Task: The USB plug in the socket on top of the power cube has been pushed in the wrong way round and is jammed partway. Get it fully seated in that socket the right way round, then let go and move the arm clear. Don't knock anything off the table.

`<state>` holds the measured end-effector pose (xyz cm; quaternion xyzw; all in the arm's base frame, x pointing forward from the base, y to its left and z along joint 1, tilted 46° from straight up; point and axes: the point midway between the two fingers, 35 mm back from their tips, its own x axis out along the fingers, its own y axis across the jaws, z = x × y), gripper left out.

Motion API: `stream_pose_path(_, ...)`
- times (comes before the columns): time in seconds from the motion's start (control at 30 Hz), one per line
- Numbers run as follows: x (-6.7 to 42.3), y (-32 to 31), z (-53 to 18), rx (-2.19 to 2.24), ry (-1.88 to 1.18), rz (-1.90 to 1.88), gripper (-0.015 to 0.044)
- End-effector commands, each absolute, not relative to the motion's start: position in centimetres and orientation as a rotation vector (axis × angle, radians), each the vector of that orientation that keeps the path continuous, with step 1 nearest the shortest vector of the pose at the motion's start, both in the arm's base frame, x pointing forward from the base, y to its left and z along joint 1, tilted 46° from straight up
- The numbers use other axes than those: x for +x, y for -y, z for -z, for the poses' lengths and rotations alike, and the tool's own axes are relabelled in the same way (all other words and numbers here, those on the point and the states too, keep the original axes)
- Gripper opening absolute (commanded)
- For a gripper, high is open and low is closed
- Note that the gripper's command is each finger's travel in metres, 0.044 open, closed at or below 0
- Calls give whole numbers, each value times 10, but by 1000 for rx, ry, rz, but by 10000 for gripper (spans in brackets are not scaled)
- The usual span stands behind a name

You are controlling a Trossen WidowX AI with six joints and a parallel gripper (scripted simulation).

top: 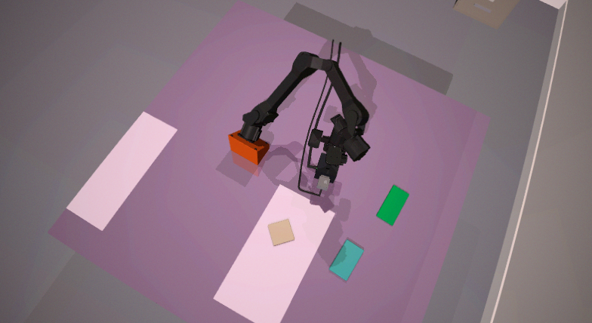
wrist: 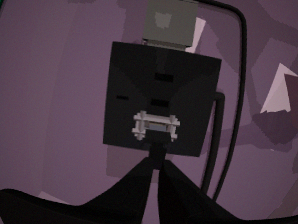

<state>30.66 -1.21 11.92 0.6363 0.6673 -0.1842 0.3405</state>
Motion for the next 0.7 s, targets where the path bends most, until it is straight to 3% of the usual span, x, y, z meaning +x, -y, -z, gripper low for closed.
stream_pose_path(0.0, 307, 11, -119, 1662, -1735, 477, 0)
stream_pose_path(0.67, 307, 10, -118, 1662, -1735, 477, 0)
